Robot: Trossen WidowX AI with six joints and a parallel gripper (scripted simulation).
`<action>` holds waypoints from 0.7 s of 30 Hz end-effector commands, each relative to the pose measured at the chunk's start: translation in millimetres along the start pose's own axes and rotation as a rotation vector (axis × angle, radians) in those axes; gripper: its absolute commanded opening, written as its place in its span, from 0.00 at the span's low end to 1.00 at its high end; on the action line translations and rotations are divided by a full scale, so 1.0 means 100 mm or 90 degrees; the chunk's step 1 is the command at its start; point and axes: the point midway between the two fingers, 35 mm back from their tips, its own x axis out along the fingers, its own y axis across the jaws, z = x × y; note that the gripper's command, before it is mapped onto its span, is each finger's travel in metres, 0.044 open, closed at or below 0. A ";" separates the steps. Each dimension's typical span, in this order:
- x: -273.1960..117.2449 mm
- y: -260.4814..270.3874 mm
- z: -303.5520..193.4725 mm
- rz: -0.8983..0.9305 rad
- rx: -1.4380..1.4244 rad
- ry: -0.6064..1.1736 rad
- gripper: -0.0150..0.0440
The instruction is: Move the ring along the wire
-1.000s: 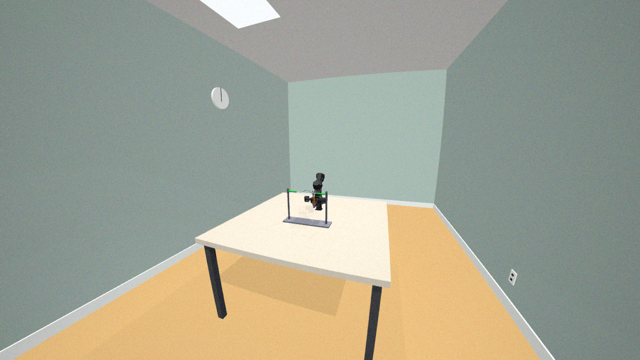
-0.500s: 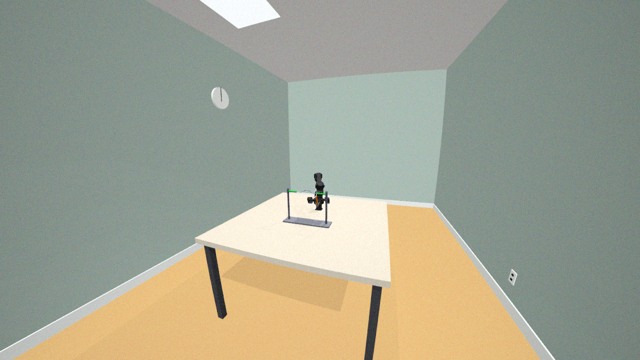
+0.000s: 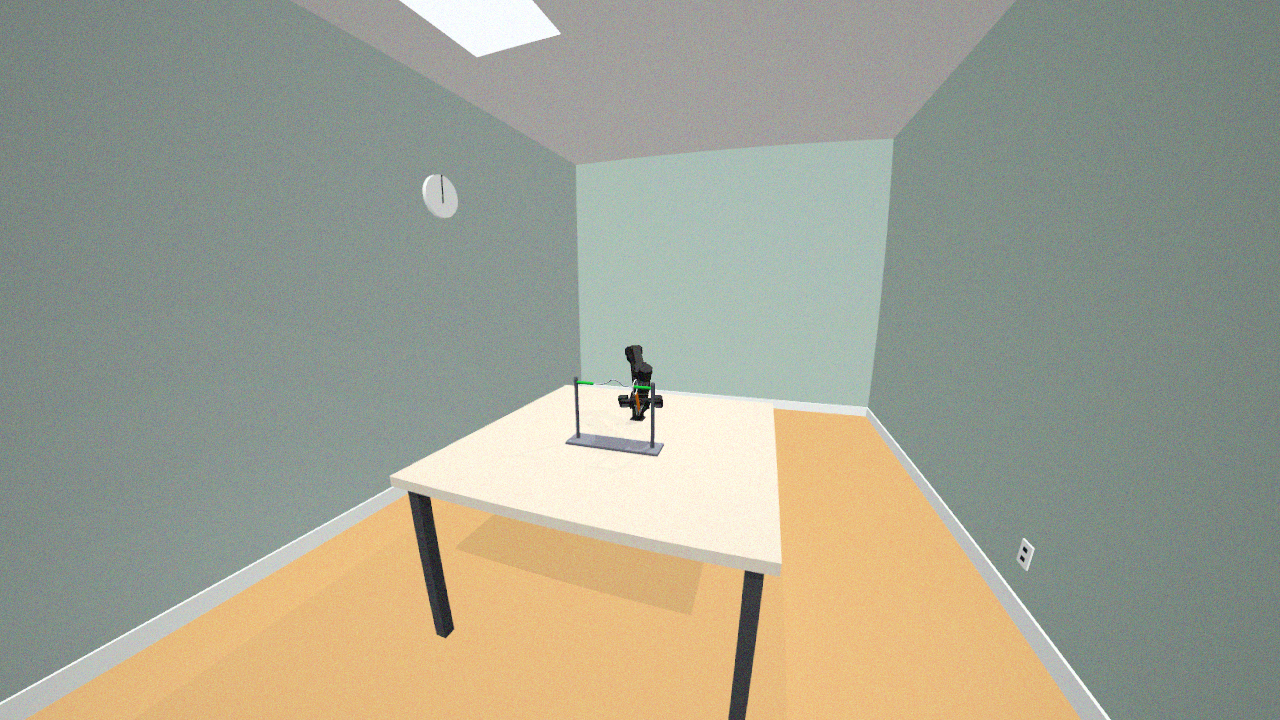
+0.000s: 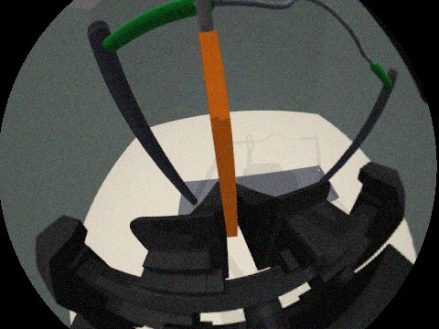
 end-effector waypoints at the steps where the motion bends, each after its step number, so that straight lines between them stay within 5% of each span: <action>1: 0.01 0.05 0.02 -0.002 0.005 -0.004 0.00; 21: 0.10 0.13 -0.11 -0.001 0.005 -0.005 0.00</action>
